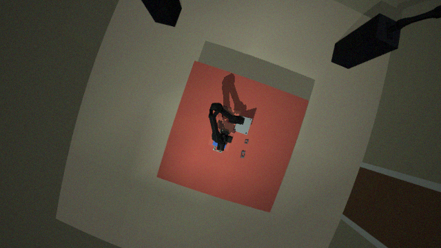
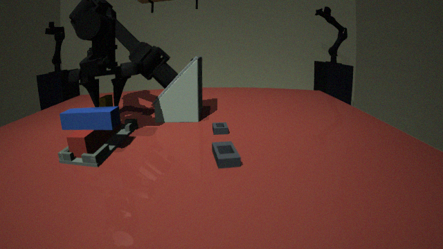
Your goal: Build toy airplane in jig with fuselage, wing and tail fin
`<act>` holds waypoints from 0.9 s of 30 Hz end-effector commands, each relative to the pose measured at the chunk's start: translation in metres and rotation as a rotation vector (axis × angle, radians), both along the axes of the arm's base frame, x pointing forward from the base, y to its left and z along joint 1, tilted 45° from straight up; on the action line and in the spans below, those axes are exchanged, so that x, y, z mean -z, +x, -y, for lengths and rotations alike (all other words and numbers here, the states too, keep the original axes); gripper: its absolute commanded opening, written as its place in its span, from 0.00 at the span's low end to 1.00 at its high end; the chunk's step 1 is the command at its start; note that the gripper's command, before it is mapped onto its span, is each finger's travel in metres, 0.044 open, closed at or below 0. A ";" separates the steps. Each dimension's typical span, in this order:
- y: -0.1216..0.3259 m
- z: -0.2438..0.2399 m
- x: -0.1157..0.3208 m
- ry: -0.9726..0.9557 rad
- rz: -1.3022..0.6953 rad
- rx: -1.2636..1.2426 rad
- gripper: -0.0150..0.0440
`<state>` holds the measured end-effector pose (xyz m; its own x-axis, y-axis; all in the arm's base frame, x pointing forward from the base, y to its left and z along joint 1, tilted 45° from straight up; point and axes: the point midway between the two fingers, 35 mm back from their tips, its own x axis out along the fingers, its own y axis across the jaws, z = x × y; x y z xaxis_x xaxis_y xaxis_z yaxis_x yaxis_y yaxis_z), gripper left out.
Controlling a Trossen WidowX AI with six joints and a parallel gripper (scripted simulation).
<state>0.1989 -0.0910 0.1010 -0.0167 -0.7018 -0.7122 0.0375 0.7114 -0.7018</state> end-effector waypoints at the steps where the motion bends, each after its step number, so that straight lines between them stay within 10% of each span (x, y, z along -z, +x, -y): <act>1: 0.000 0.000 0.000 0.000 0.001 0.001 0.69; 27: 0.004 -0.066 -0.063 0.000 -0.003 -0.003 0.69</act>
